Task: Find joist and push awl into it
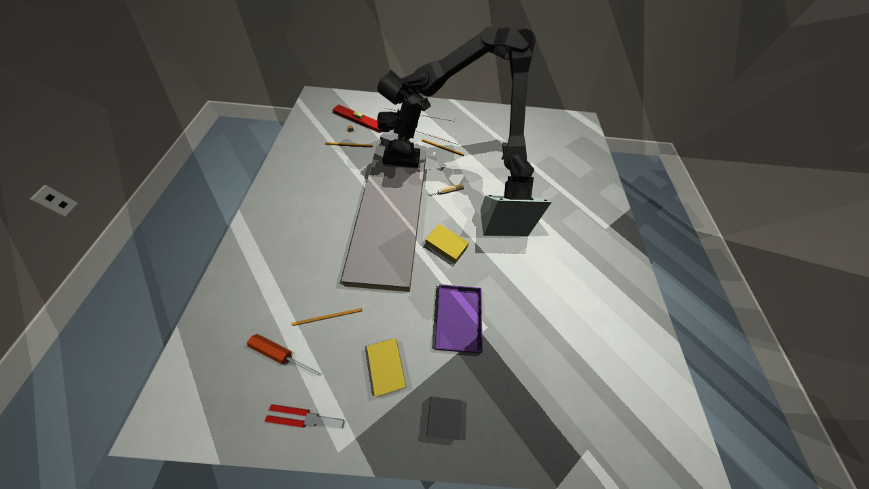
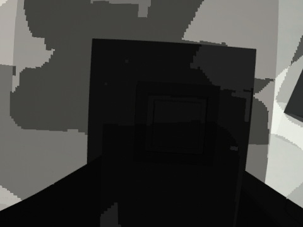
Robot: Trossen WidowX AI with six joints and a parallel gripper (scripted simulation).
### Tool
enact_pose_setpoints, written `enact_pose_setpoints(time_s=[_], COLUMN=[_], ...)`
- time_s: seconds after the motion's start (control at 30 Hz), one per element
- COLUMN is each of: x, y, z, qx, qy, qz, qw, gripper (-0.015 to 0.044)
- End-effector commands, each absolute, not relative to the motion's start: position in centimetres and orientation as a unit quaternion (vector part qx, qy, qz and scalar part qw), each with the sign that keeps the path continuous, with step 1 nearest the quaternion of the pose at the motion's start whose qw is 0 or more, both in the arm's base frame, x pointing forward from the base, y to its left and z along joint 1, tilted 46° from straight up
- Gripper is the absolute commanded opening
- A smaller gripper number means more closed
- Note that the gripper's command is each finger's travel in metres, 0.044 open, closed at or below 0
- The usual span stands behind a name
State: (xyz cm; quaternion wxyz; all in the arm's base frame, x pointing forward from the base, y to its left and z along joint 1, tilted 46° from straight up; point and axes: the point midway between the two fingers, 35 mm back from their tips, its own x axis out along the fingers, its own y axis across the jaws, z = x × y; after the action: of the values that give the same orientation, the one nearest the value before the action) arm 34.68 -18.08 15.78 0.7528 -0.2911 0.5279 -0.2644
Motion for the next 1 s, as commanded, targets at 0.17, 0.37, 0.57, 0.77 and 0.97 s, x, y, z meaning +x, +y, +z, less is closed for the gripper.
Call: enact_pose_setpoints(time_s=[0.17,0.37,0.57,0.77,0.97], x=[34.7,34.9,35.0,35.2,35.3], y=[-18.1,-16.7,-15.4,-14.0,-12.7], z=[14.9,13.5,12.1,10.7,9.3], qx=[-0.292,-0.292,-0.292,-0.291,-0.291], qy=[0.528,0.528,0.528,0.529,0.529], qz=[-0.260,-0.260,-0.259,-0.259,-0.258], qw=[0.754,0.754,0.754,0.754,0.754], gripper=[0.0000,0.0000,0.0000,0.0000,0.0000])
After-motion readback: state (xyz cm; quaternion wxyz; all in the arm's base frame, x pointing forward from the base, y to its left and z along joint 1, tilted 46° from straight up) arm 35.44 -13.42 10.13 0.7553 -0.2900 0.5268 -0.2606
